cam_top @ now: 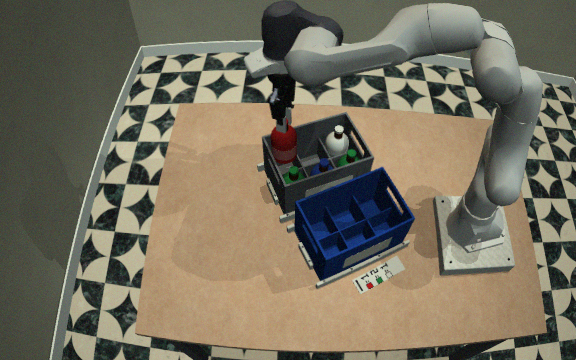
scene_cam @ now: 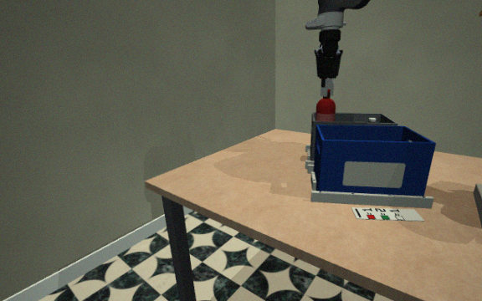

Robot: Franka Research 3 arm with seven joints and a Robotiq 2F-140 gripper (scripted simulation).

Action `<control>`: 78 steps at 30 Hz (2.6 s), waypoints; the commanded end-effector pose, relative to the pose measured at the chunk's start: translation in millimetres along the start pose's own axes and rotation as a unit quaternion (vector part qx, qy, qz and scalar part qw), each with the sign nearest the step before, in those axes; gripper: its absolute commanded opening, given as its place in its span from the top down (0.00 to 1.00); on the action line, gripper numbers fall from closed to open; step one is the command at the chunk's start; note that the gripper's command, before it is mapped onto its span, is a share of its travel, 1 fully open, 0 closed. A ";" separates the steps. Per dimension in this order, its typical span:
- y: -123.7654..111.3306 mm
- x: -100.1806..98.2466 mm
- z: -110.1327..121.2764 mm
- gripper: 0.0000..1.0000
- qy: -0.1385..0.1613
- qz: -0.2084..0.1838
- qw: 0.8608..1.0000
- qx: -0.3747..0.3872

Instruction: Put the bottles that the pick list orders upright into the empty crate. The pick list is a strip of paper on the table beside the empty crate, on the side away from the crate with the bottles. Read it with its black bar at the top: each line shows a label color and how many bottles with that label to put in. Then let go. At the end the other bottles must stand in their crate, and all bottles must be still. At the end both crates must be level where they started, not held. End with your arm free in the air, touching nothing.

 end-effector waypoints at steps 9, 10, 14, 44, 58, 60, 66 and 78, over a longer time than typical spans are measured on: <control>0.0 -24.1 -2.4 1.00 0.002 0.003 1.000 -0.003; -0.1 -25.8 -2.4 1.00 0.002 0.003 1.000 -0.003; -0.1 -32.4 -2.4 1.00 0.002 0.003 1.000 -0.003; -0.3 -69.8 -2.2 1.00 0.002 0.003 1.000 -0.003; -0.3 -69.8 -2.2 1.00 0.002 0.003 1.000 -0.003; -0.3 -69.8 -2.2 1.00 0.002 0.003 1.000 -0.003; -0.3 -69.8 -2.2 1.00 0.002 0.003 1.000 -0.003; -0.3 -69.8 -2.2 1.00 0.002 0.003 1.000 -0.003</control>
Point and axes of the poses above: the point where the finger pads meet when closed, its own x axis out along the fingers, its own z axis across the jaws, y = z × x, the point moved 8 cm from there along -x, back along the fingers
